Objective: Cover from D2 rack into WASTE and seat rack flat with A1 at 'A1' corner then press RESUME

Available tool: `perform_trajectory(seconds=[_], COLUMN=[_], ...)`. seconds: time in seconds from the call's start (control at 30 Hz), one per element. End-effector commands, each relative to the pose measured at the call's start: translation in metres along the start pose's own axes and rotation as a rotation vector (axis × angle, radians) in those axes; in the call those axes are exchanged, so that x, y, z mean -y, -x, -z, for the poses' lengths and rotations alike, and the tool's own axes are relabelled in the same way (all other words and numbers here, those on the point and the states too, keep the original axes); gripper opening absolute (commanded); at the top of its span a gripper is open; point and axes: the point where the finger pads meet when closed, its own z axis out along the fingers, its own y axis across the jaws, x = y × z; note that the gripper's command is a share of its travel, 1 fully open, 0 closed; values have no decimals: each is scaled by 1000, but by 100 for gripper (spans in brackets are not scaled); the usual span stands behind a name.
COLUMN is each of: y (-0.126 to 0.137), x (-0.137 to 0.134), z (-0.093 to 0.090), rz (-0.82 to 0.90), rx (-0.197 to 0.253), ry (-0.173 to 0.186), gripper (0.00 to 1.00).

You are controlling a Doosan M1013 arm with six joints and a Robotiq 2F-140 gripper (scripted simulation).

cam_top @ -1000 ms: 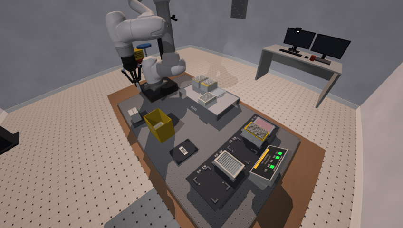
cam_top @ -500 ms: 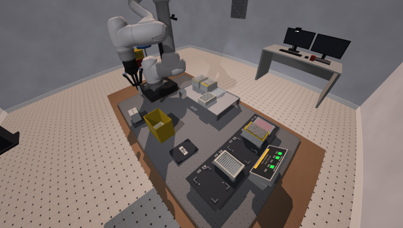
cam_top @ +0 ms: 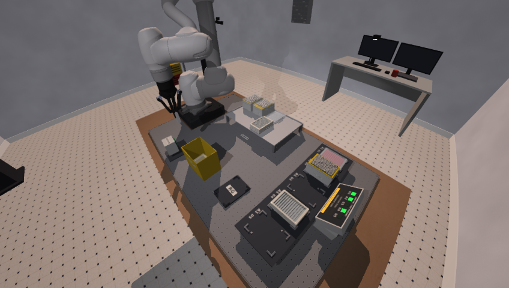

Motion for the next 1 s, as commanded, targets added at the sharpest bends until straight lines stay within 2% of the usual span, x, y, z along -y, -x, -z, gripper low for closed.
perform_trajectory(seconds=[0.0,0.97], y=[3,3], x=[1,1], z=[-10,-52], rz=[3,3], rx=[8,8], ry=[-6,-6], gripper=[0,0])
